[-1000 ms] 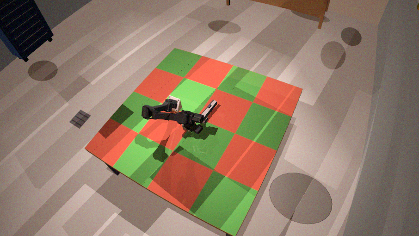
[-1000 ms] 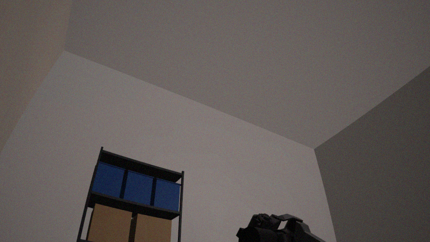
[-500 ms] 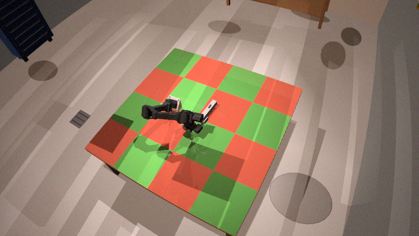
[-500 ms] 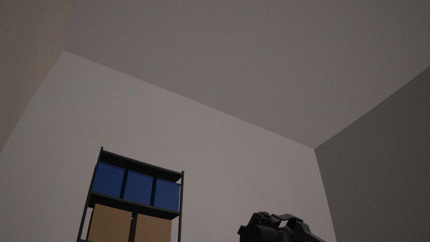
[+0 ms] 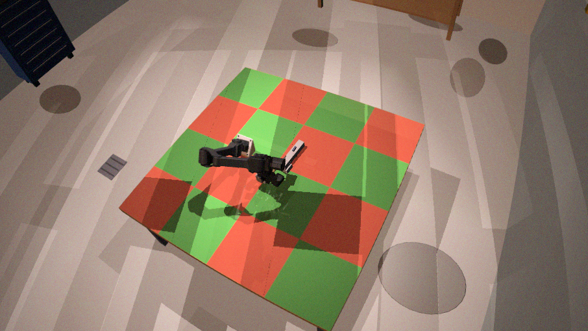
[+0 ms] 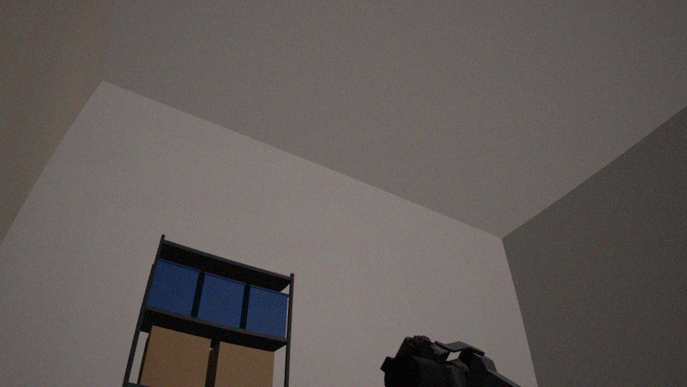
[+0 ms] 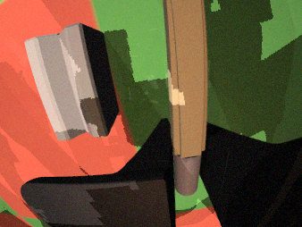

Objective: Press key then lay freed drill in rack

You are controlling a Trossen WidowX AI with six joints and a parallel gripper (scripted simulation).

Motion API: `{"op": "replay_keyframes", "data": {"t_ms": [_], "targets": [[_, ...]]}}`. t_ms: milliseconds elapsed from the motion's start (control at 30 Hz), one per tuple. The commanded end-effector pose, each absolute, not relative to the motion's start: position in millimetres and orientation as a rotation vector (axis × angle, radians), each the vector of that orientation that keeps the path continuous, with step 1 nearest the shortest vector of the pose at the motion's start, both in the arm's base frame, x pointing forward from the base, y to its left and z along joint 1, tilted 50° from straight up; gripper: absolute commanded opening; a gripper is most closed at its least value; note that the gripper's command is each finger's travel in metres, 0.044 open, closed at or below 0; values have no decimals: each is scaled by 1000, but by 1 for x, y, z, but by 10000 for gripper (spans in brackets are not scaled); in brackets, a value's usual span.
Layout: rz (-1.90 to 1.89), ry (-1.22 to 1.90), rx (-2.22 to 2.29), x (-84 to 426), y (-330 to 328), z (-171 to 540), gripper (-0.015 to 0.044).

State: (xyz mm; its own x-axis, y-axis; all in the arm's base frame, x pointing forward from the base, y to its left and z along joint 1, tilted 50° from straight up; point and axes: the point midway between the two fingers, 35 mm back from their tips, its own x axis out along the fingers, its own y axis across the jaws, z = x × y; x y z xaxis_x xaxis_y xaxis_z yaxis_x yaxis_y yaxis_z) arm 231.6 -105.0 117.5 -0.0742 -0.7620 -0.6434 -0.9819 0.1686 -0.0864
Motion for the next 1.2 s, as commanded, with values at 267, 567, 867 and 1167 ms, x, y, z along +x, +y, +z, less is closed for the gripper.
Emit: {"op": "replay_keyframes", "data": {"t_ms": [267,567,867,1167], "targets": [[501,1878,-1639,233,-102,121,0],[502,1878,-1639,233,-100,123,0],[502,1878,-1639,234,-98,126,0],[502,1878,-1639,235,-97,128,0]]}}
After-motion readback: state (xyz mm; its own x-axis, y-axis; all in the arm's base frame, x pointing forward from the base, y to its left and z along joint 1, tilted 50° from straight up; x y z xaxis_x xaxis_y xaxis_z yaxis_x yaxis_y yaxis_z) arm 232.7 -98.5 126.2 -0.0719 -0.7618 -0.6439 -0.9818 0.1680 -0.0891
